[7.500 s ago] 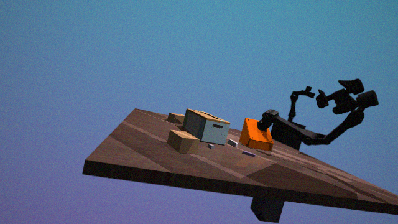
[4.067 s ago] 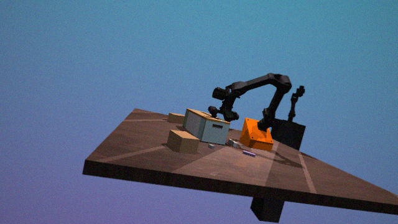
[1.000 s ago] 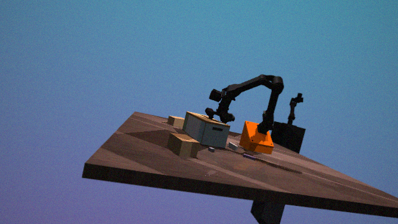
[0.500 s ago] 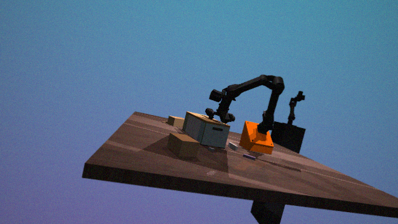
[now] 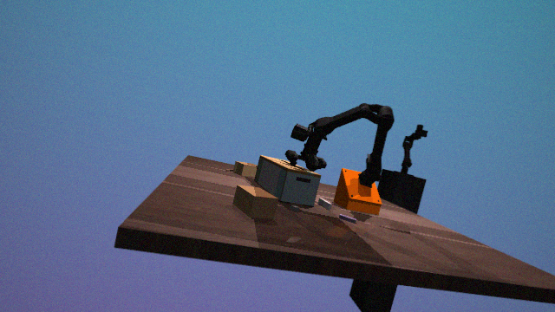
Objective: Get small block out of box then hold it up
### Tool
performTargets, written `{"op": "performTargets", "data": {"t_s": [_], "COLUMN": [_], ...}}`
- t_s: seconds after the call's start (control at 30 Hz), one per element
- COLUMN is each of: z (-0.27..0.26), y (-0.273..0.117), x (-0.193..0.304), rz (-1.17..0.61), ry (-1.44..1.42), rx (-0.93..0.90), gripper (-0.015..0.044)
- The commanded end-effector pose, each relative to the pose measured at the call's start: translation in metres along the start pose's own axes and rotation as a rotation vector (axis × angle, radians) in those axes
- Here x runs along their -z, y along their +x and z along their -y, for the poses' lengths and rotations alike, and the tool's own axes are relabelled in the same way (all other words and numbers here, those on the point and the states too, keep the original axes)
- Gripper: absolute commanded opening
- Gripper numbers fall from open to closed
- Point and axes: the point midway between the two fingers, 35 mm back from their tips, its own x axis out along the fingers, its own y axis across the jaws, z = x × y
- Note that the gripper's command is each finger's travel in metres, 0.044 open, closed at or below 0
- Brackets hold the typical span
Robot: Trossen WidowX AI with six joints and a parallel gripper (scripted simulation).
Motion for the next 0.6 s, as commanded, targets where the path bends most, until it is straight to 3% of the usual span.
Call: {"op": "performTargets", "data": {"t_s": [0.0,0.57], "z": [0.0,0.0], "y": [0.003,0.001], "x": [0.005,0.0], "rz": [-0.004,-0.004], "ry": [-0.004,-0.004], "rx": [-0.004,-0.004], "gripper": [0.04,0.04]}}
